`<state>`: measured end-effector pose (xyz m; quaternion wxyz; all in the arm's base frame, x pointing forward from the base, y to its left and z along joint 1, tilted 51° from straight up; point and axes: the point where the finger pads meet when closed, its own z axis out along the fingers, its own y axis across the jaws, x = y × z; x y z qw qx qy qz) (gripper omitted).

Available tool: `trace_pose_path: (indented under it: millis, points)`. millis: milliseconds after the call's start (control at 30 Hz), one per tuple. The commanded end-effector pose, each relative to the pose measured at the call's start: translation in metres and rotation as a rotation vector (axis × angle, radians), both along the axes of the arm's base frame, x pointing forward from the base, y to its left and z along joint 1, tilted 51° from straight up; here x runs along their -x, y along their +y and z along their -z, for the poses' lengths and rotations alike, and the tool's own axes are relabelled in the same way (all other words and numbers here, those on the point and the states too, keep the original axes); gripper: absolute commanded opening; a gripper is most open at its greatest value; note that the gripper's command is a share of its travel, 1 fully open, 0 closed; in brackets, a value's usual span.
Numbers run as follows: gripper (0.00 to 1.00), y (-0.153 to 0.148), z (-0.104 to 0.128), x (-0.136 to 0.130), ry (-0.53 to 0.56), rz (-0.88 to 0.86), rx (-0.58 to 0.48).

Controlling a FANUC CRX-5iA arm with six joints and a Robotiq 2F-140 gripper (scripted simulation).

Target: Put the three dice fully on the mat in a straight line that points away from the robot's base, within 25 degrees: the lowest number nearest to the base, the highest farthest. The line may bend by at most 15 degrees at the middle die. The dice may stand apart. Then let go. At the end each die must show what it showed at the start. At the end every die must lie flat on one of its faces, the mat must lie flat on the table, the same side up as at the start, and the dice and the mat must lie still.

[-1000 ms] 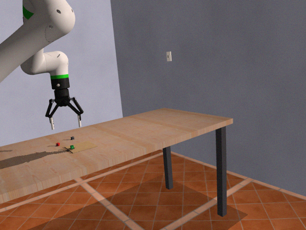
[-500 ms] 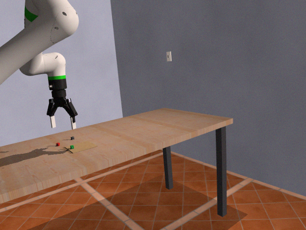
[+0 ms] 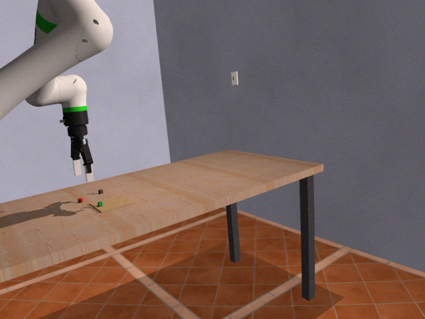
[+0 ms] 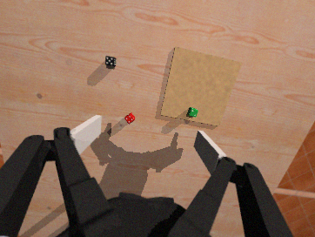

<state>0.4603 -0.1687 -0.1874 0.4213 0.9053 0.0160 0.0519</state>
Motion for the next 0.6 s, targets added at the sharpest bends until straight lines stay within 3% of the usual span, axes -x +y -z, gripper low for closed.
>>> trace_pose_path:
  millis: [0,167,267,333,567]
  points:
    - [1.00,0.005,0.008,0.002,-0.145,0.095,-0.013]
    - [1.00,0.010,0.018,0.005,-0.282,0.210,-0.034]
    - [1.00,0.010,0.018,0.005,-0.287,0.214,-0.034]
    - [1.00,0.013,0.025,0.008,-0.390,0.300,-0.050]
    - [1.00,0.019,0.036,0.013,-0.566,0.447,-0.076]
